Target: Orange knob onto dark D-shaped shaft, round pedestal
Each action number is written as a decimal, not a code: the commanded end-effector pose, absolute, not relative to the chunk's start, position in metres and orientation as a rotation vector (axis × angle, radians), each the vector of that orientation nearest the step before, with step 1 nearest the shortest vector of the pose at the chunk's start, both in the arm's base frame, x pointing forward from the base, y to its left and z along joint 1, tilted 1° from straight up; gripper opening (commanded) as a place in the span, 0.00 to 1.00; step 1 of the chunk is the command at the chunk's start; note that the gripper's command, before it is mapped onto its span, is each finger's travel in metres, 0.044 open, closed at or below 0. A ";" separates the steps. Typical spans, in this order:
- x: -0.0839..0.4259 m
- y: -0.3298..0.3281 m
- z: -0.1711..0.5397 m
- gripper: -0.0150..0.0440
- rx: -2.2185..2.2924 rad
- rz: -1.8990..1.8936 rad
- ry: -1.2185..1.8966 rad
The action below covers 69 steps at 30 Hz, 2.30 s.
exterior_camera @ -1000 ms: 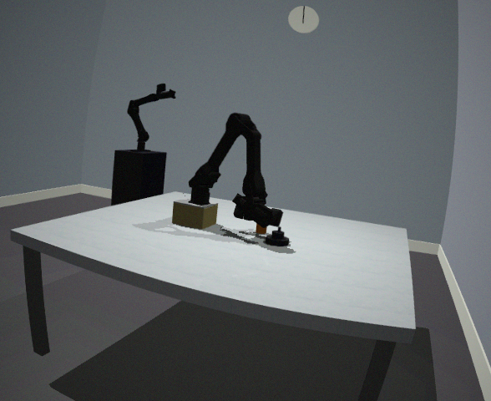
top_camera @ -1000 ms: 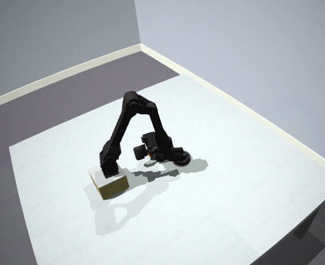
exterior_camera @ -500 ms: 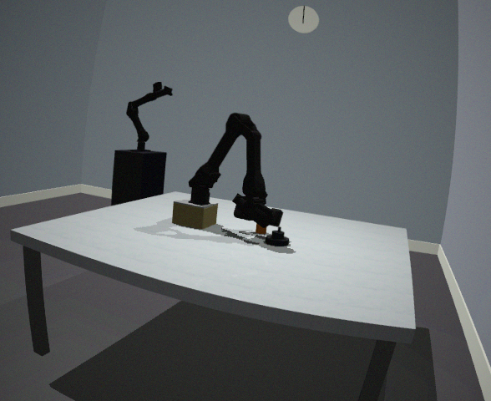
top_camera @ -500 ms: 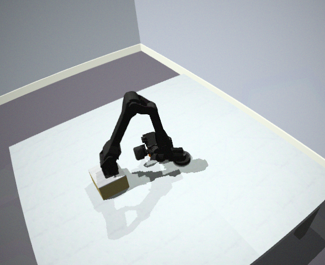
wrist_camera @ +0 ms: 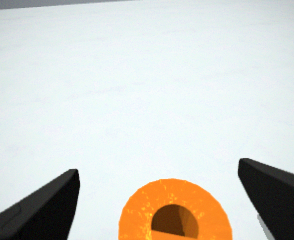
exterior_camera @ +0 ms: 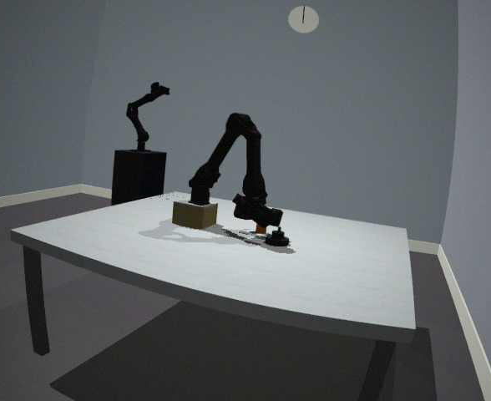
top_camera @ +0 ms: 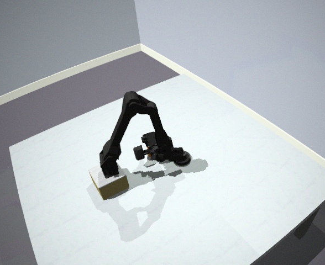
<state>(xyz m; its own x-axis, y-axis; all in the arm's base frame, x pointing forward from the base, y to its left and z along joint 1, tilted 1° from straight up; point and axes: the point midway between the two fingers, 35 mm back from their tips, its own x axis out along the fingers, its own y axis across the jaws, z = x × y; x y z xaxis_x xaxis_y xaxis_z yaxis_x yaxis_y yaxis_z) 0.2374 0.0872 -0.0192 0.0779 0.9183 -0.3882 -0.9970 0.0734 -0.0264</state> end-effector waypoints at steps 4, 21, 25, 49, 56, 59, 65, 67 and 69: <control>0.238 0.087 -0.019 1.00 -0.316 1.469 0.297; 0.233 0.090 0.058 1.00 -0.350 1.501 0.368; 0.222 0.097 0.048 1.00 -0.585 1.567 0.753; 0.235 0.086 0.083 1.00 -1.159 1.133 1.208; 0.235 0.086 0.083 1.00 -0.836 0.823 1.366; 0.235 0.086 0.083 1.00 -0.613 0.609 1.443; 0.236 0.086 0.083 1.00 -0.176 0.190 1.525; 0.236 0.086 0.083 1.00 -0.128 0.143 1.529; 0.236 0.086 0.083 1.00 -0.128 0.143 1.529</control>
<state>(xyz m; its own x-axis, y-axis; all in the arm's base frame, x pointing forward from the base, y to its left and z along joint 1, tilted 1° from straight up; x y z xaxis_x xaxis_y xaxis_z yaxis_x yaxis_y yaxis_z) 0.2353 0.0871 0.0830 0.0344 0.0210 -0.9992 -0.6120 0.7908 -0.0045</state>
